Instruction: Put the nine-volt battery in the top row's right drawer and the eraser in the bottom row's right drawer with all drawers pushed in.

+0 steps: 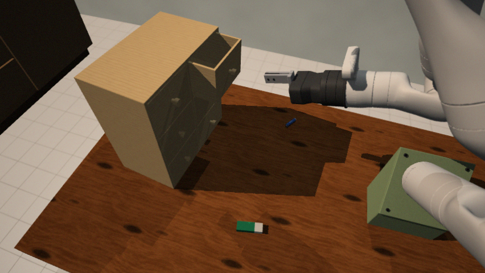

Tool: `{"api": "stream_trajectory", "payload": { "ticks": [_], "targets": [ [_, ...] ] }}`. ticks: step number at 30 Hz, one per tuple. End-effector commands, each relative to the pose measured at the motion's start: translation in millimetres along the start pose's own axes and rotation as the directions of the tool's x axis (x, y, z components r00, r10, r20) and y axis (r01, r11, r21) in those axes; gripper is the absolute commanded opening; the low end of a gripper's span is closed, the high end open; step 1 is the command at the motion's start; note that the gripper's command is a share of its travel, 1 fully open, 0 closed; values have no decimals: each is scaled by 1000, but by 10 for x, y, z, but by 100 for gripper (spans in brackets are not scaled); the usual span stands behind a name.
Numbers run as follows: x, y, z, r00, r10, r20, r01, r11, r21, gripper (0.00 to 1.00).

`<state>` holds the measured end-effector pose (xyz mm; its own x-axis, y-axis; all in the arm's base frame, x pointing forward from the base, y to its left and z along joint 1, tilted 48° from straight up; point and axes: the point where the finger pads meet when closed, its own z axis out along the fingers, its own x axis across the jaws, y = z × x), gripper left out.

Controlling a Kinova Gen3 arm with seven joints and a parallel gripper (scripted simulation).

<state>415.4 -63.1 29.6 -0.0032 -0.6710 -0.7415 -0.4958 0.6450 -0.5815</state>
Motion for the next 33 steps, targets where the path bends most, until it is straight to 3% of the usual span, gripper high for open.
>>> {"api": "stream_trajectory", "payload": {
  "ticks": [1,11,33],
  "targets": [
    [-38,4,99,1000,-8,10,8,1000,-5,0],
    [-42,-1,334,1000,-8,10,8,1000,-5,0],
    [-43,-1,350,1000,-8,10,8,1000,-5,0]
  ]
}}
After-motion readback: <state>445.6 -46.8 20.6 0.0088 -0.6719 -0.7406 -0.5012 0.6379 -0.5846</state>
